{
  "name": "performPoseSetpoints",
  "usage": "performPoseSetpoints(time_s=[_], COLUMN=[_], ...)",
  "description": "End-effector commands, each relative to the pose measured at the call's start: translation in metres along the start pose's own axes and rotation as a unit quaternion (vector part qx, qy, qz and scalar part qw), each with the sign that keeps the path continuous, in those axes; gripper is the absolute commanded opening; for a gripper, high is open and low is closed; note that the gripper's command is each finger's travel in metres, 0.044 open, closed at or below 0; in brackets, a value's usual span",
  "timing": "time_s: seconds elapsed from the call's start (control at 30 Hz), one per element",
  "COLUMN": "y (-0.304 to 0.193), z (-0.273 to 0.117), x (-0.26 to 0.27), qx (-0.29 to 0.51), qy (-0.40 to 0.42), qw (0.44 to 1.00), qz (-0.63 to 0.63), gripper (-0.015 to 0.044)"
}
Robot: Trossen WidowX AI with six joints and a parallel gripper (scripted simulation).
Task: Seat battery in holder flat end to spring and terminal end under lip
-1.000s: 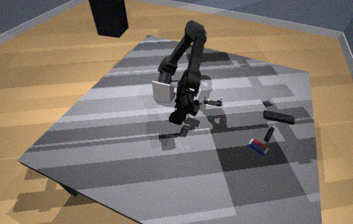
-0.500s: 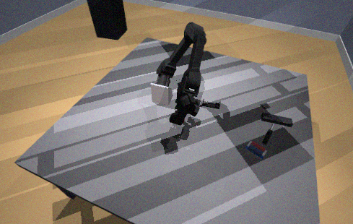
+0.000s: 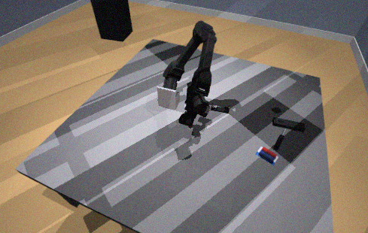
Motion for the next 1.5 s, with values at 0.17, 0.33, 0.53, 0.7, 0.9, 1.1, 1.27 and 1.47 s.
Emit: performPoseSetpoints(time_s=[0.17,0.33,0.53,0.7,0.9,1.1,1.27,1.47], y=[-0.001,-0.001,0.001,0.001,-0.001,-0.001,-0.001,0.002], z=[0.003,0.004,-0.004,-0.052,-0.077,-0.077,-0.073,-0.053], x=[0.019,0.027,0.023,0.023,0.026,0.026,0.026,0.032], qx=[0.002,0.002,0.001,0.002,0.002,0.002,0.001,-0.001], qy=[0.006,0.007,0.003,0.004,0.005,0.005,0.007,0.006], qw=[1.000,1.000,1.000,1.000,1.000,1.000,1.000,0.974], qz=[0.003,0.003,0.000,0.002,0.003,0.003,0.005,-0.228], gripper=[0.0000,0.0000,0.0000,0.0000,0.0000,0.0000,0.0000,0.0157])
Point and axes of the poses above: the point midway between the two fingers, 35 mm back from their tips, its own z axis out along the fingers, its own x axis across the jaws, y = z × x, the point moved 3 cm from there along -z, back along the fingers, and after that the axes turned 5 degrees about -z, right-handed, at the moved point
